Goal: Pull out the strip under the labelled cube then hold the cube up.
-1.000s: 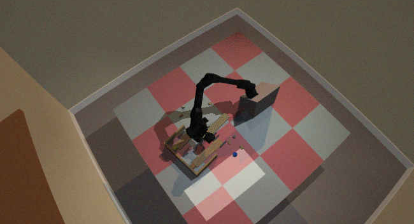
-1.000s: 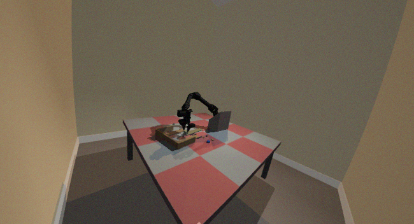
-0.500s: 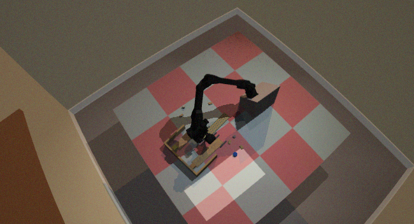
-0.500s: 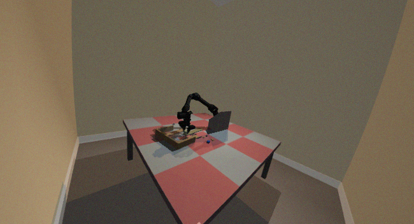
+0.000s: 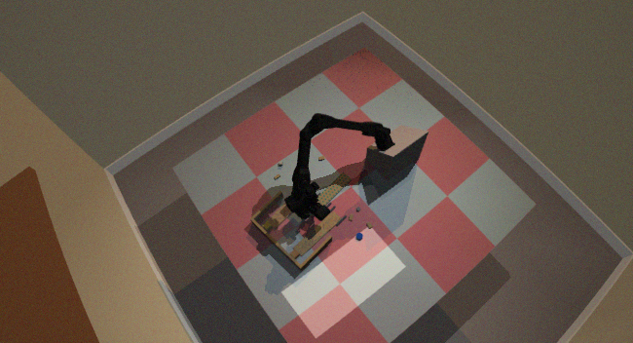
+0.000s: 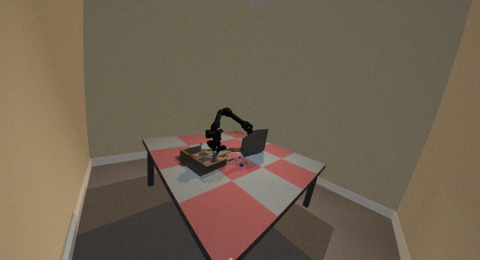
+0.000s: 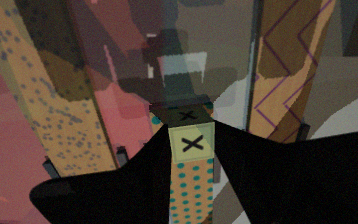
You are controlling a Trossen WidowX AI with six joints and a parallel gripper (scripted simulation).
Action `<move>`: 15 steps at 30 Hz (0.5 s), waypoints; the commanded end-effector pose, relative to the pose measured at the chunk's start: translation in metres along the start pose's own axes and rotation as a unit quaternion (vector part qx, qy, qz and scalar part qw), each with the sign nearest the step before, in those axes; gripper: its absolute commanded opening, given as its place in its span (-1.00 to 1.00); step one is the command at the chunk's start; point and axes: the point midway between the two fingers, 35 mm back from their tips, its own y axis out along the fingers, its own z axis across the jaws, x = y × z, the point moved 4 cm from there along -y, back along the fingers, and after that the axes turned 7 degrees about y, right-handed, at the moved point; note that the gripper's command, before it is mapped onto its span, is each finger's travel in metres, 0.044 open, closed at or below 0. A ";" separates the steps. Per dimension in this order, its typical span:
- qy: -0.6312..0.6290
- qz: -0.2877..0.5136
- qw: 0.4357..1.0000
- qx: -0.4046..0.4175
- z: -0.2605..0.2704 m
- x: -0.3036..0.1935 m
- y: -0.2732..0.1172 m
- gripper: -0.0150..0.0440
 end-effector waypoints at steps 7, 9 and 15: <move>-0.001 0.001 1.000 0.000 0.003 -0.021 -0.018 -0.49; -0.002 0.001 1.000 0.000 0.003 -0.028 -0.023 -0.49; -0.004 0.002 1.000 -0.001 0.005 -0.050 -0.038 -0.49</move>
